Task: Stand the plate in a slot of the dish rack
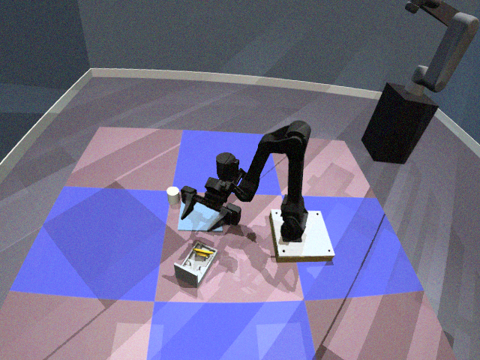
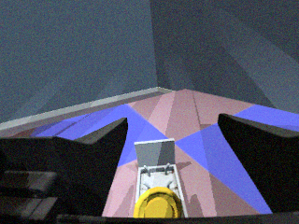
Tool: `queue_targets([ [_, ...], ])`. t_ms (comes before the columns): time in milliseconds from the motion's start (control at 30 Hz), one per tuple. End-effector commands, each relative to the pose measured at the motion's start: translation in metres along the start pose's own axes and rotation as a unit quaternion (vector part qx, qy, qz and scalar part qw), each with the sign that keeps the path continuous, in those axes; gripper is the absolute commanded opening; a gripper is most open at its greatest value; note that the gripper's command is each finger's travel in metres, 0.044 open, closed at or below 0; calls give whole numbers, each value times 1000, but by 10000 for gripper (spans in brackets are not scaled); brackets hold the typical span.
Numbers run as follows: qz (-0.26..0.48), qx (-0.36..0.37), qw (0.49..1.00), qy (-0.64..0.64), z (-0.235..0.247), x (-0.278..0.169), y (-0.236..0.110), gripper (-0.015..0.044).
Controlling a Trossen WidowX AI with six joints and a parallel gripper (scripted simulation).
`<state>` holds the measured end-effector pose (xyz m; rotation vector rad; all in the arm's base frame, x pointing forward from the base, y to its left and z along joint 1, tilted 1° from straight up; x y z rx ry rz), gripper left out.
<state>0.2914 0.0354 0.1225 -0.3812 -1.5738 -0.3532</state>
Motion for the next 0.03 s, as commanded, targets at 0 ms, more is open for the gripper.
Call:
queue_targets([
  [0,11,-38,999,25,-25,5,3,400],
])
Point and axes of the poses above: the point midway between the two fingers, 35 mm back from their tips, its own y axis out along the fingers, its own z axis across the jaws, x = y × z, the point moved 1 cm from there along -y, back along the fingers, and after that the axes turned 5 degrees about -y, right-handed, at the moved point
